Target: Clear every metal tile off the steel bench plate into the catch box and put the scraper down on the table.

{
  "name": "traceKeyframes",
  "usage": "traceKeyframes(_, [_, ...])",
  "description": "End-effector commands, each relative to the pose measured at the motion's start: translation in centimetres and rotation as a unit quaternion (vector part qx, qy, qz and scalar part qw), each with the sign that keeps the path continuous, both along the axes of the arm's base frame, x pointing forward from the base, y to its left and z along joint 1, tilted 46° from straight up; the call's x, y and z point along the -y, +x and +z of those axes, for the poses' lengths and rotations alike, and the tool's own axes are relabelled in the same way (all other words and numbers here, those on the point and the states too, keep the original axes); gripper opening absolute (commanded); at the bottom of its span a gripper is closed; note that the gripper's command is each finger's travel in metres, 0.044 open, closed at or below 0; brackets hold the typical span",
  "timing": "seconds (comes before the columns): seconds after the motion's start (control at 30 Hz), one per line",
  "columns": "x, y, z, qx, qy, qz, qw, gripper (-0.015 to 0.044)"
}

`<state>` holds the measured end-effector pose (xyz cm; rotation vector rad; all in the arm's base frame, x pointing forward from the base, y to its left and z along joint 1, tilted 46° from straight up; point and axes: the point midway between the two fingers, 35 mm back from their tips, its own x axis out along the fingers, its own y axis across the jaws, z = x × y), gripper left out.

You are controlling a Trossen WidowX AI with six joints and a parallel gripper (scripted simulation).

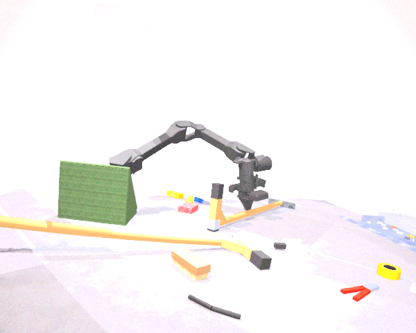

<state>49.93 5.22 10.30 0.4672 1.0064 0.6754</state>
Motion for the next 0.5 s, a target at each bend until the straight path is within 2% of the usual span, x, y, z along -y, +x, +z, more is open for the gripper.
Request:
traceKeyframes(0.0, [0.27,0.5,-0.34,0.002,0.0,0.002,1.0,0.0])
traceKeyframes(0.47, [1.07,1.46,-0.94,0.002,0.0,0.002,1.0,0.0])
